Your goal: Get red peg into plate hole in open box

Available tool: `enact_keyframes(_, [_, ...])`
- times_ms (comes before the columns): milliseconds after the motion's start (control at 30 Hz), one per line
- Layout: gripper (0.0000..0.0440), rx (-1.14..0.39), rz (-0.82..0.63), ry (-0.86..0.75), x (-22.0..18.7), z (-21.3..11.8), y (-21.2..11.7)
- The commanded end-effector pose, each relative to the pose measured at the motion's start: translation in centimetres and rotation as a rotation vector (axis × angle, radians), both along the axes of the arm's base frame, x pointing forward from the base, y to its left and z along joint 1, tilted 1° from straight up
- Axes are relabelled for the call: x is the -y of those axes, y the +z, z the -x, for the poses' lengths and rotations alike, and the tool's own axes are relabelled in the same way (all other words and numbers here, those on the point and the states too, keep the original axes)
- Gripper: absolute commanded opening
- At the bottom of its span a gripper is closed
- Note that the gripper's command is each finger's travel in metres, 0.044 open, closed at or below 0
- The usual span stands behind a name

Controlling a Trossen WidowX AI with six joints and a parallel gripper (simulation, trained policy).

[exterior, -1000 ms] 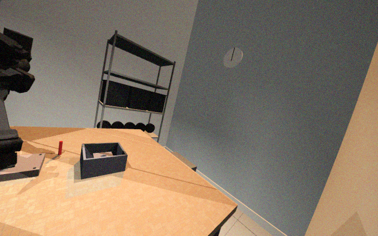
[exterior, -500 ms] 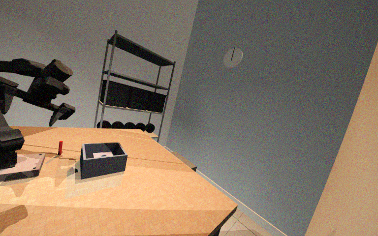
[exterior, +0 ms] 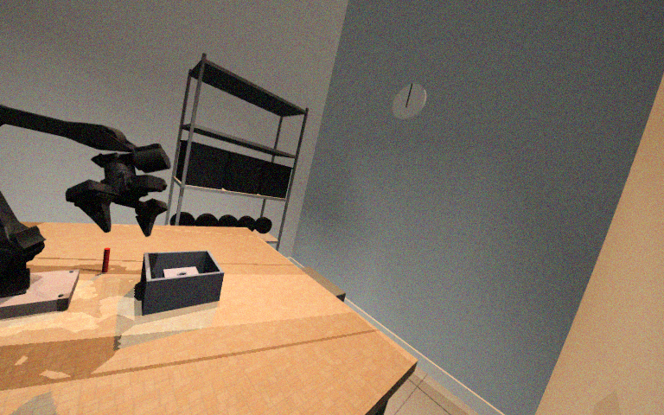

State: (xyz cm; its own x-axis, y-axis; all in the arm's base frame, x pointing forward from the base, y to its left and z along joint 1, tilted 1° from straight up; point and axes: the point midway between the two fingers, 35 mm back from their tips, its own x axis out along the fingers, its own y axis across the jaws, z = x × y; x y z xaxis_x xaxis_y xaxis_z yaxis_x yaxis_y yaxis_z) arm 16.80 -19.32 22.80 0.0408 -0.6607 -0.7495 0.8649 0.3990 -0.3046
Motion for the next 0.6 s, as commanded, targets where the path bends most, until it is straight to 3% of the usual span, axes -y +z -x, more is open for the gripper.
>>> enact_keyframes(0, [0.044,-0.003,-0.075,0.06,-2.6,-2.3,-1.3])
enact_keyframes(300, [0.044,-0.019,-0.224,0.166,-9.4,-5.6,-3.4])
enact_keyframes(567, [0.044,-0.066,-0.343,0.207,-15.8,-6.3,-5.4])
